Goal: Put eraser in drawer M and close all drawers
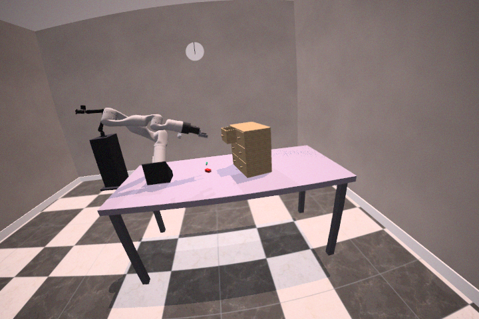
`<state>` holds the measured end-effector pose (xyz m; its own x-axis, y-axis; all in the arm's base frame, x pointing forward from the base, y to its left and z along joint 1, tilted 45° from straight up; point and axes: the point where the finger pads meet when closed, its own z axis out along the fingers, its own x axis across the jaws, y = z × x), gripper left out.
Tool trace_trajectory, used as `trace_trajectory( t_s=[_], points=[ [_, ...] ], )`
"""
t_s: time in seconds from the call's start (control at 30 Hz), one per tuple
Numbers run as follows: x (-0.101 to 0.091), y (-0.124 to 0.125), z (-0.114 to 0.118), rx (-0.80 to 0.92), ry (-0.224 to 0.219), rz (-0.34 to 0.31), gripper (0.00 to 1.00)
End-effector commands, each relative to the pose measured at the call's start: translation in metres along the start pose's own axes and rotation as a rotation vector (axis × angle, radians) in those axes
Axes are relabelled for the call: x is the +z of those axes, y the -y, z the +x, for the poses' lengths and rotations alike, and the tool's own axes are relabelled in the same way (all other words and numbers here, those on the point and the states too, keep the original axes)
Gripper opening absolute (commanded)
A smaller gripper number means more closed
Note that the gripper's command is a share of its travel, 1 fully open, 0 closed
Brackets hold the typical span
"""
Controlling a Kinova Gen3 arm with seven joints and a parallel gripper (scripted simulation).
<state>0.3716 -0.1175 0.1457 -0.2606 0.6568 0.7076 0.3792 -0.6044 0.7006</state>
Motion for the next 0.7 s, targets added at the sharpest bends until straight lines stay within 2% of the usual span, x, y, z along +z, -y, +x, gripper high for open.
trace_trajectory(
  t_s=[0.0, 0.03, 0.07, 0.67],
  points=[
    [-0.0006, 0.0001, -0.0010, -0.008, 0.004, -0.007, 1.00],
    [-0.0006, 0.0001, -0.0010, -0.008, 0.004, -0.007, 1.00],
    [-0.0006, 0.0001, -0.0010, -0.008, 0.004, -0.007, 0.00],
    [-0.0006, 0.0001, -0.0010, -0.008, 0.004, -0.007, 0.00]
  ],
)
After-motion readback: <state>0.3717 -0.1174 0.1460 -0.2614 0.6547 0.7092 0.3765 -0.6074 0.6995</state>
